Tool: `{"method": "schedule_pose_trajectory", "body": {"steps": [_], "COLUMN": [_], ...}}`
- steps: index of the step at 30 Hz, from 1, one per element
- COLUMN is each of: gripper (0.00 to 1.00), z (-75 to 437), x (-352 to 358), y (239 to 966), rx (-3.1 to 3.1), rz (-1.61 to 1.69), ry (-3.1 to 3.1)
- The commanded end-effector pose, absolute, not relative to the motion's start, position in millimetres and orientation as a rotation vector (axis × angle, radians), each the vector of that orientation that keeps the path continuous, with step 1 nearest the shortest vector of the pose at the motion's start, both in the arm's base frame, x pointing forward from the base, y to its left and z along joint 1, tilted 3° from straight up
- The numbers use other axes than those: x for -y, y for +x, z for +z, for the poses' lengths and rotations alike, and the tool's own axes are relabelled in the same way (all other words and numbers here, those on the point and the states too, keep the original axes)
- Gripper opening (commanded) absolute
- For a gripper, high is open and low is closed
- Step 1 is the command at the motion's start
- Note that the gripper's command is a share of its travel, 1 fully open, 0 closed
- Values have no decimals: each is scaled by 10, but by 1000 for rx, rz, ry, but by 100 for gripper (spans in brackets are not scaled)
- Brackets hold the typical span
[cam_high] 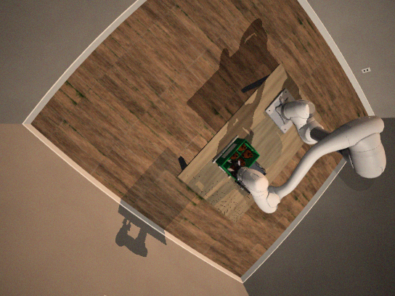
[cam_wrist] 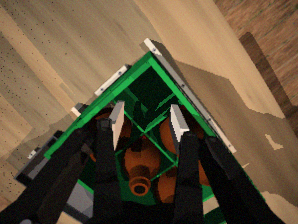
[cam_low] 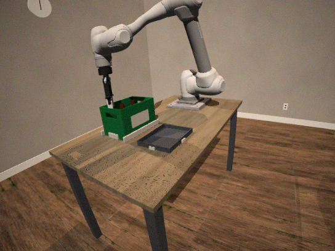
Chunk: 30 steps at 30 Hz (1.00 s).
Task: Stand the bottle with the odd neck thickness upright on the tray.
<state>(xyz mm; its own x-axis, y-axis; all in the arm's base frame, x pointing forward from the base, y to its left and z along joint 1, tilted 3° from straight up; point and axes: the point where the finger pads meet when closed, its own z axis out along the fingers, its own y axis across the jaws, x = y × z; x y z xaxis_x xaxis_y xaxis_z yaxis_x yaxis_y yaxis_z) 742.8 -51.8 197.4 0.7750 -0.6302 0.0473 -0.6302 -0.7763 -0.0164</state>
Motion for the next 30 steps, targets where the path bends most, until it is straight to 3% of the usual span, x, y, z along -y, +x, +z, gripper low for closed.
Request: {"method": "schedule_pose_trajectory", "body": {"steps": [1,30], "gripper": [38,38], "z": [2034,2677], "x": [517,506], "y": [7425,7395], "rx": [1051,1051], "rz": [79,79], "ry": [2959,2959]}}
